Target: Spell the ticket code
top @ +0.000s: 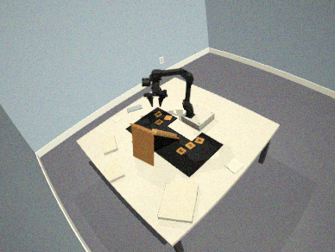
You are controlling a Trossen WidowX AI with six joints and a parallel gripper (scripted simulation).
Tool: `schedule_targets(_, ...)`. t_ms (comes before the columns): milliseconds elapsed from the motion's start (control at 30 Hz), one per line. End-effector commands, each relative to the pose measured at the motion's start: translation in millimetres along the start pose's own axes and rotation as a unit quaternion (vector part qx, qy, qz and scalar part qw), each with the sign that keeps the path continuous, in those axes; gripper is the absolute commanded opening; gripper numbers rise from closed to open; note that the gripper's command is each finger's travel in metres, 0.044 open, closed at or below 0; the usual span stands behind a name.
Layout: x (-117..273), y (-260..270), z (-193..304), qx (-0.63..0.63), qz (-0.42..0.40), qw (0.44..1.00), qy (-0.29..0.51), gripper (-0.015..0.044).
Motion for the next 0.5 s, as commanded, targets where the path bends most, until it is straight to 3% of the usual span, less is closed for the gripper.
schedule_targets(0,-47.5,1.7,-11.7,-0.239,-0.068,0.968,0.022,0.034)
schedule_targets(167,-80.7,6.0,-26.6,-0.408,-0.097,0.905,0.064,0.034)
schedule_targets(467,-112.7,14.4,-43.5,-0.558,-0.103,0.815,0.119,0.034)
Point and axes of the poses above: the point midway between the two fingers, 35 mm back from their tips, its own x axis back along the fingers, its own y axis across the jaws, z = x × y, the point moved 3 cm from there along x, back along the fingers, and after that the axes turned 10 degrees about -x, right-handed, at the moved point
